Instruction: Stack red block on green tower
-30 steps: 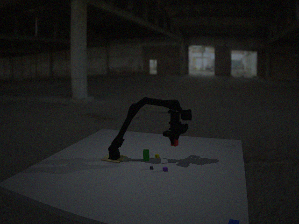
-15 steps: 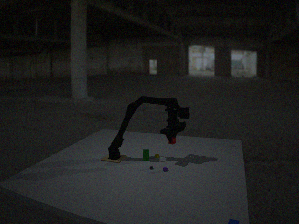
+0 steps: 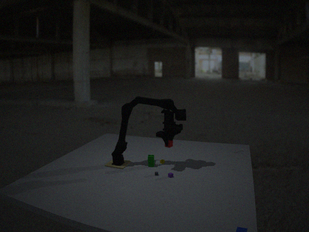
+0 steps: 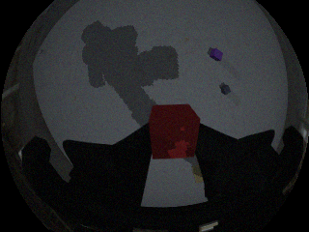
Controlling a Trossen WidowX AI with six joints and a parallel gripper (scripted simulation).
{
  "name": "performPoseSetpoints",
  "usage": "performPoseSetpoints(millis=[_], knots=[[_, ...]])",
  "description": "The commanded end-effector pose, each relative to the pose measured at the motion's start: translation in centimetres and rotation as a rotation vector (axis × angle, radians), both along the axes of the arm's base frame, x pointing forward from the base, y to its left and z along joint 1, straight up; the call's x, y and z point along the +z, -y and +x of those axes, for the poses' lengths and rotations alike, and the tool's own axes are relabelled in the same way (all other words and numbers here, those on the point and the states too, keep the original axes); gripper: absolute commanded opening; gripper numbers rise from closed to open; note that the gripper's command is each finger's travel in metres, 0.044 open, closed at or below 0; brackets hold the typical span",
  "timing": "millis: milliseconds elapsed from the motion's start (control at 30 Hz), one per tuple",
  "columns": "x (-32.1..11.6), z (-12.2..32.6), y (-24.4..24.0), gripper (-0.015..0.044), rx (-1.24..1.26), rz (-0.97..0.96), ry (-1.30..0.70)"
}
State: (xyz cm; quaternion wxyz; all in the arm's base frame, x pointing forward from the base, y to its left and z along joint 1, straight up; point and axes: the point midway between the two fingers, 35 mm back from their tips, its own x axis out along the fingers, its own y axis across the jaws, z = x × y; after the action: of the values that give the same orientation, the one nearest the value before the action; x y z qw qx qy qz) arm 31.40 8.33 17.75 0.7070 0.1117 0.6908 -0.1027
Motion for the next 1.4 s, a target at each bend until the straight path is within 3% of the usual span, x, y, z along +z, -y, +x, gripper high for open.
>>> performPoseSetpoints(millis=[0, 833, 1367], knots=[[0.0, -1.1, 0.4, 0.0, 0.003, -0.002, 0.0], [-1.9, -10.4, 3.1, 0.0, 0.003, -0.004, -0.007], [-5.3, -10.5, 3.0, 0.0, 0.003, -0.004, -0.007]])
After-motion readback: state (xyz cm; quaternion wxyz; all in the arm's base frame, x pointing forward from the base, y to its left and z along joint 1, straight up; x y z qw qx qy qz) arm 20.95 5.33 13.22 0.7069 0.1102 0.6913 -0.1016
